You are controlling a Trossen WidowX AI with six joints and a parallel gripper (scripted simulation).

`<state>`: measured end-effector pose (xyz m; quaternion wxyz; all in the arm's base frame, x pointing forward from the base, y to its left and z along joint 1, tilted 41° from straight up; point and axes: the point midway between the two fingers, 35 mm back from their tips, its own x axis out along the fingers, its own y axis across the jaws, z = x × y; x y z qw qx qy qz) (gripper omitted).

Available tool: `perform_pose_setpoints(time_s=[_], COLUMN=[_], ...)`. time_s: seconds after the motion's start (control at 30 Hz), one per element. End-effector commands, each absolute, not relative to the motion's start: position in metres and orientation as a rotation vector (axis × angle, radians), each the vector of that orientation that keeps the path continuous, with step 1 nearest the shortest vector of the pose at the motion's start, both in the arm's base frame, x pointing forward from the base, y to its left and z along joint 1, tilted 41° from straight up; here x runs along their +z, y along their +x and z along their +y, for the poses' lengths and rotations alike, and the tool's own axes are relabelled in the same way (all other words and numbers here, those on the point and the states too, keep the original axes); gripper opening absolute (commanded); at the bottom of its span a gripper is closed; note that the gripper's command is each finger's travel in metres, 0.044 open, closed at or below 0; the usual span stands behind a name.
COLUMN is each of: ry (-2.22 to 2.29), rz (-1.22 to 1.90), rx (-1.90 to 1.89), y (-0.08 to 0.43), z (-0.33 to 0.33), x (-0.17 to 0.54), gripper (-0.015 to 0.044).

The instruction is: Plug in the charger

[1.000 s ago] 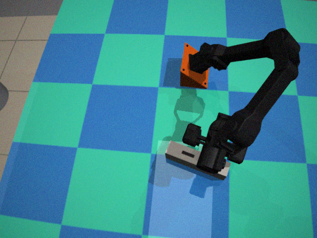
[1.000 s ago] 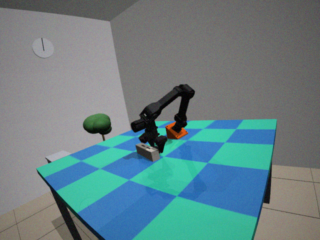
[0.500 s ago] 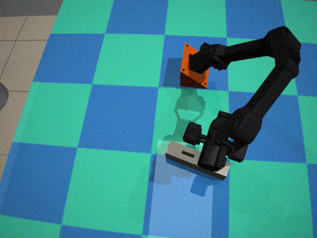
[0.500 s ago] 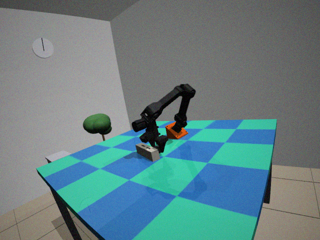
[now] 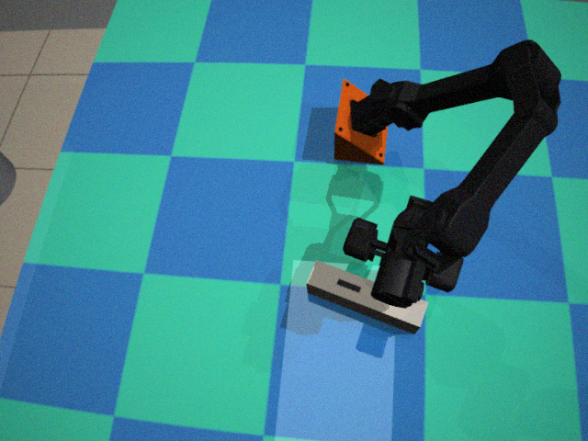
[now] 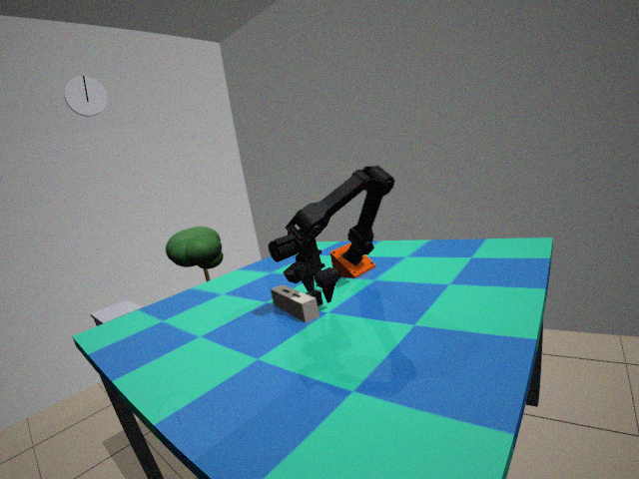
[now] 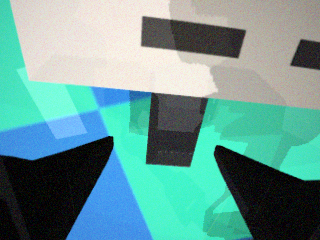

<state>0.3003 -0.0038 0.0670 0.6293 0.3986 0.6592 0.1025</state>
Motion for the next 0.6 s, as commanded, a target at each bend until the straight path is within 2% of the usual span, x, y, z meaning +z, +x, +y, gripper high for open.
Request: perform_pose_setpoints(time_s=[0.0,0.57], ry=[0.917,0.917], rz=[1.507,1.508], rx=[0.236,0.236], y=[0.296,0.277], z=[-0.001,0.007], x=[0.069,0.071], gripper=[0.044,0.044])
